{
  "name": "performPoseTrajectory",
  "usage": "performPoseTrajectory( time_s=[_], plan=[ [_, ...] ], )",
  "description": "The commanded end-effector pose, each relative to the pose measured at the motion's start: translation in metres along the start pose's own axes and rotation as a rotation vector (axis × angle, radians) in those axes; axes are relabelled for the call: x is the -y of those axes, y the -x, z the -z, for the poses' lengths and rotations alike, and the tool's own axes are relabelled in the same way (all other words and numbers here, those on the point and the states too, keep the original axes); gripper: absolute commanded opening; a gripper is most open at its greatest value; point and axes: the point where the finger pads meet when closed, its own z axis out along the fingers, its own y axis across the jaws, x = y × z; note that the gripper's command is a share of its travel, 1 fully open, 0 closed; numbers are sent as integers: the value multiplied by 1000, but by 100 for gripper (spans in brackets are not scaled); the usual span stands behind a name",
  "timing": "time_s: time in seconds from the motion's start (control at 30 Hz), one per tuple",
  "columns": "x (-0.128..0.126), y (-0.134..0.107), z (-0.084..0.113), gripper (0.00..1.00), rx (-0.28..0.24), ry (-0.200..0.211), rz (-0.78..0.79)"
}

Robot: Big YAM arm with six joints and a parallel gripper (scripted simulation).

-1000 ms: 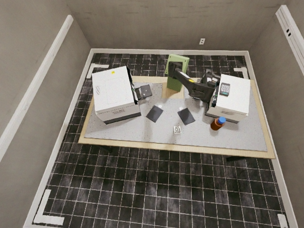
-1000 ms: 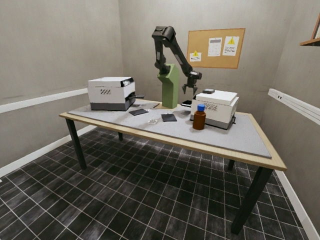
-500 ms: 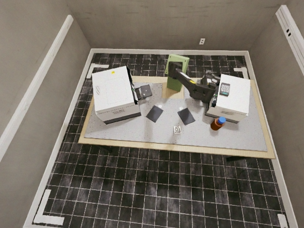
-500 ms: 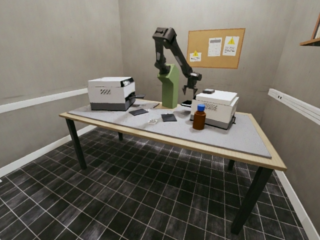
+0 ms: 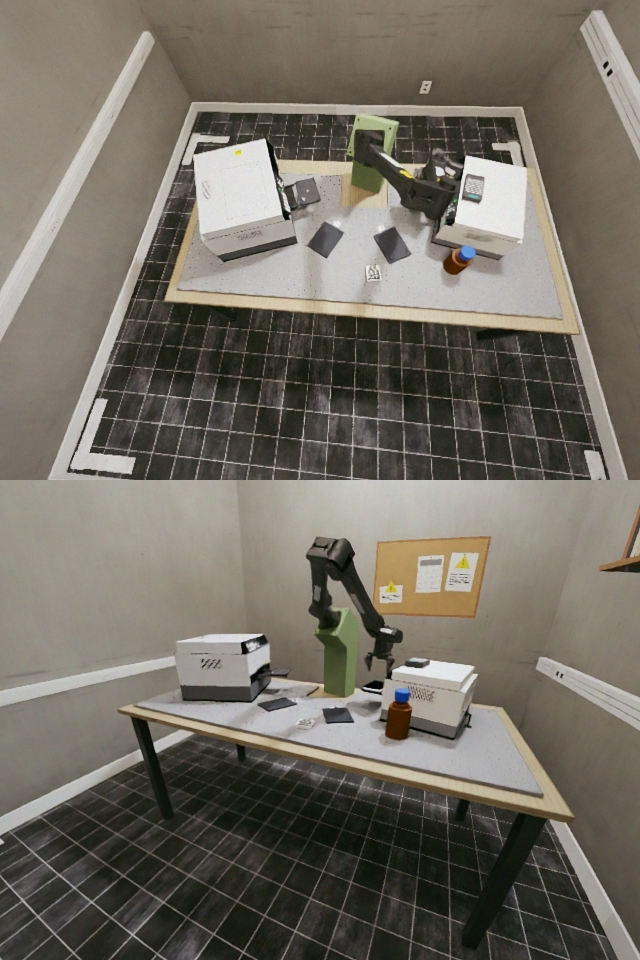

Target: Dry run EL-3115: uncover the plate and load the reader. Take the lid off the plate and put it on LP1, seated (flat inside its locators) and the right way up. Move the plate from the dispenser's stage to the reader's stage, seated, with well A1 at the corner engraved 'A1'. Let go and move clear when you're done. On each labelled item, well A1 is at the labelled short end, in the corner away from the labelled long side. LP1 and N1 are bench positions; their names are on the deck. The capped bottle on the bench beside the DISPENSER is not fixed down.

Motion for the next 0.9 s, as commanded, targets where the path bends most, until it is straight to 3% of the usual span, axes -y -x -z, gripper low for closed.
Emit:
performPoseTrajectory(
  time_s=[0.0, 0.3, 0.47, 0.57, 0.87],
  plan=[
    [-4, 0, -7, 100, 5, 9, 7],
    [18, -4, 6, 100, -2, -44, -35],
    [22, -3, 8, 100, -3, -53, -34],
    [21, -2, 6, 100, -3, -51, -27],
    [-10, 2, -7, 100, 7, 16, 13]
  ],
)
